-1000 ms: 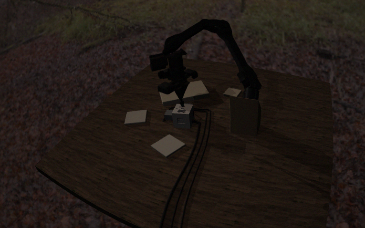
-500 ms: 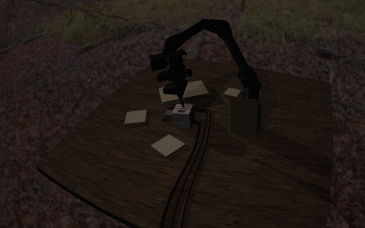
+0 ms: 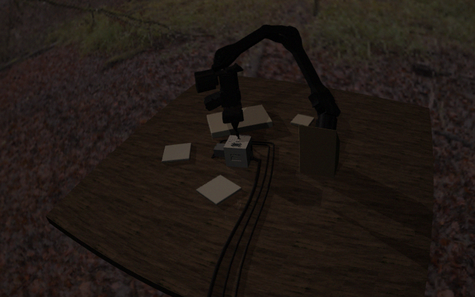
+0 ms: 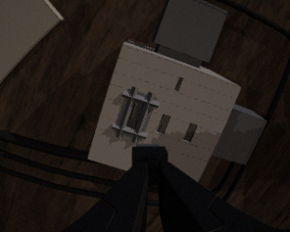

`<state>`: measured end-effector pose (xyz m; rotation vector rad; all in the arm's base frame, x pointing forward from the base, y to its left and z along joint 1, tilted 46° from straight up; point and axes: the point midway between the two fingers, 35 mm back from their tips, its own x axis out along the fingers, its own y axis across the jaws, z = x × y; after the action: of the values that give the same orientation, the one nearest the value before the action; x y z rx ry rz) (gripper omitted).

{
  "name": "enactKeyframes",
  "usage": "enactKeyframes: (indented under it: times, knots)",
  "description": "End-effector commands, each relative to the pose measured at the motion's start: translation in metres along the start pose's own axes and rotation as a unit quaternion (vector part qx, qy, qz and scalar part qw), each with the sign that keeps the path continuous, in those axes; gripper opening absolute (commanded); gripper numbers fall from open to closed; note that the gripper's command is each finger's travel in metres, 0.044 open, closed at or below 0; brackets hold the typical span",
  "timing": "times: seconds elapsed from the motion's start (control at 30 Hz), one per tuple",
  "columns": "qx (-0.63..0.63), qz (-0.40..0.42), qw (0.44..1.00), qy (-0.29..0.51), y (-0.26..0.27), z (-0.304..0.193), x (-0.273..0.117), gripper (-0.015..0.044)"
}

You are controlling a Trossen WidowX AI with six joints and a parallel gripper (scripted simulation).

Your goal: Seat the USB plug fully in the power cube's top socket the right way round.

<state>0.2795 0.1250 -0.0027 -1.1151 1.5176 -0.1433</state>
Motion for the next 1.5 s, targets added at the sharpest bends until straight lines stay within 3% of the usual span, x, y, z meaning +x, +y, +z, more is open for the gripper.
enactKeyframes:
  times: [0.0, 0.7, 1.47]
  knots:
    - [-0.065, 0.000, 0.998, -0.001, 0.0002, 0.0002, 0.0000, 0.0000]
    - [-0.333, 0.000, 0.943, -0.001, 0.0002, 0.0002, 0.0000, 0.0000]
    - [-0.596, 0.000, 0.803, -0.001, 0.0002, 0.0002, 0.0000, 0.0000]
